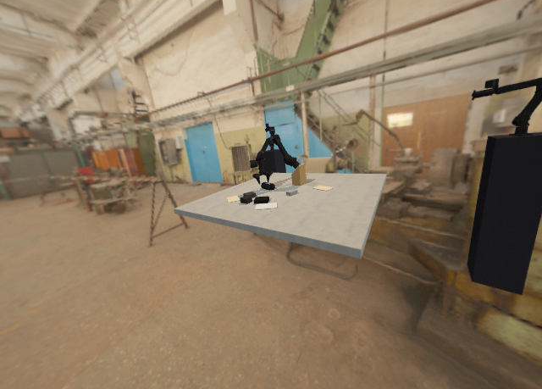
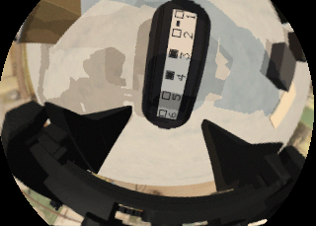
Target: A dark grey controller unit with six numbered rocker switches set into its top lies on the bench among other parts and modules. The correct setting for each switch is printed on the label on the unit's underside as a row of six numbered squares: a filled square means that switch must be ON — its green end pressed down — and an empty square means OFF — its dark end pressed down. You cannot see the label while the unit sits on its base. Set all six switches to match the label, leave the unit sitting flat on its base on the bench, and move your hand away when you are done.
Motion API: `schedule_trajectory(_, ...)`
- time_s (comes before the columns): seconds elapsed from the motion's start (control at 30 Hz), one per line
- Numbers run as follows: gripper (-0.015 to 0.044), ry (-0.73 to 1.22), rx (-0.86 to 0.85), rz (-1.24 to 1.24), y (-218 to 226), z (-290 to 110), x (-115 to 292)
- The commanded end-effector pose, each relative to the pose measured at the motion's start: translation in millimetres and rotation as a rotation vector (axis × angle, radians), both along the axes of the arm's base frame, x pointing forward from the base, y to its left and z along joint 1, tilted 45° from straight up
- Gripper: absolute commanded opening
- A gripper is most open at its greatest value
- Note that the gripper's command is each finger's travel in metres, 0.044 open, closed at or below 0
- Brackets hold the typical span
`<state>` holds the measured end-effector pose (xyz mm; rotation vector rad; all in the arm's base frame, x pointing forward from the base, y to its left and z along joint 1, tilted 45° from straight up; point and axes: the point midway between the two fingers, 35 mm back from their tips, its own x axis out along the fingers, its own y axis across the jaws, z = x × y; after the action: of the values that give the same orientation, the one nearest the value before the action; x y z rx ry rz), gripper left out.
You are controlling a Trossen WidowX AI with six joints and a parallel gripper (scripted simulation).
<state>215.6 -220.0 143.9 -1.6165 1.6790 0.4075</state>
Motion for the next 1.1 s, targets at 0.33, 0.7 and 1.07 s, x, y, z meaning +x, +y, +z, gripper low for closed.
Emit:
schedule_trajectory(0.33, 0.0414, 0.002, 0.001, 0.004, -14.0, -15.3, -0.4)
schedule_trajectory(0.7, 0.0327, 0.002, 0.001, 0.004, -14.0, -15.3, -0.4)
schedule_trajectory(1.07, 0.0327, 0.002, 0.001, 0.004, -11.7, -14.0, -0.4)
